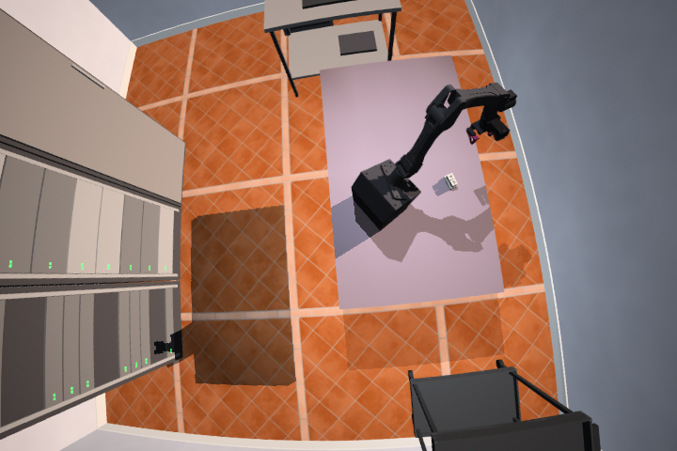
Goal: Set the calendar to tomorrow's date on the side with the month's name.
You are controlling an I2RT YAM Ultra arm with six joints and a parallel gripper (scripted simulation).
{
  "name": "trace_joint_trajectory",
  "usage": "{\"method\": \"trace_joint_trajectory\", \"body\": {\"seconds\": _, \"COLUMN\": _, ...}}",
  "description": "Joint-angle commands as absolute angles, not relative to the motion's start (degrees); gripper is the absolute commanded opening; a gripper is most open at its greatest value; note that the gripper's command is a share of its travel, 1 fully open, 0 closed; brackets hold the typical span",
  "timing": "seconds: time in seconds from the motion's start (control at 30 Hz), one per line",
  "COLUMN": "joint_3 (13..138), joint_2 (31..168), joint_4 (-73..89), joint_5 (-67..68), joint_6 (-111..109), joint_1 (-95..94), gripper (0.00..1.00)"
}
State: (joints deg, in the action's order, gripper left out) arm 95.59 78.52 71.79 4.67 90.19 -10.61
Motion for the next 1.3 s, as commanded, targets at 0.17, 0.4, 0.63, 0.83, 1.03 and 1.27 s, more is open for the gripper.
{"method": "trace_joint_trajectory", "body": {"seconds": 0.17, "joint_3": 96.0, "joint_2": 78.1, "joint_4": 72.2, "joint_5": 5.2, "joint_6": 90.2, "joint_1": -10.4, "gripper": 1.00}}
{"method": "trace_joint_trajectory", "body": {"seconds": 0.4, "joint_3": 96.0, "joint_2": 78.1, "joint_4": 72.2, "joint_5": 5.2, "joint_6": 90.2, "joint_1": -10.4, "gripper": 1.00}}
{"method": "trace_joint_trajectory", "body": {"seconds": 0.63, "joint_3": 94.0, "joint_2": 76.8, "joint_4": 70.1, "joint_5": 3.8, "joint_6": 89.4, "joint_1": -9.4, "gripper": 1.00}}
{"method": "trace_joint_trajectory", "body": {"seconds": 0.83, "joint_3": 80.8, "joint_2": 81.0, "joint_4": 57.6, "joint_5": -5.3, "joint_6": 83.1, "joint_1": -2.0, "gripper": 1.00}}
{"method": "trace_joint_trajectory", "body": {"seconds": 1.03, "joint_3": 62.3, "joint_2": 84.0, "joint_4": 39.9, "joint_5": -18.3, "joint_6": 74.2, "joint_1": 8.6, "gripper": 1.00}}
{"method": "trace_joint_trajectory", "body": {"seconds": 1.27, "joint_3": 57.6, "joint_2": 82.7, "joint_4": 35.5, "joint_5": -21.5, "joint_6": 72.0, "joint_1": 11.2, "gripper": 1.00}}
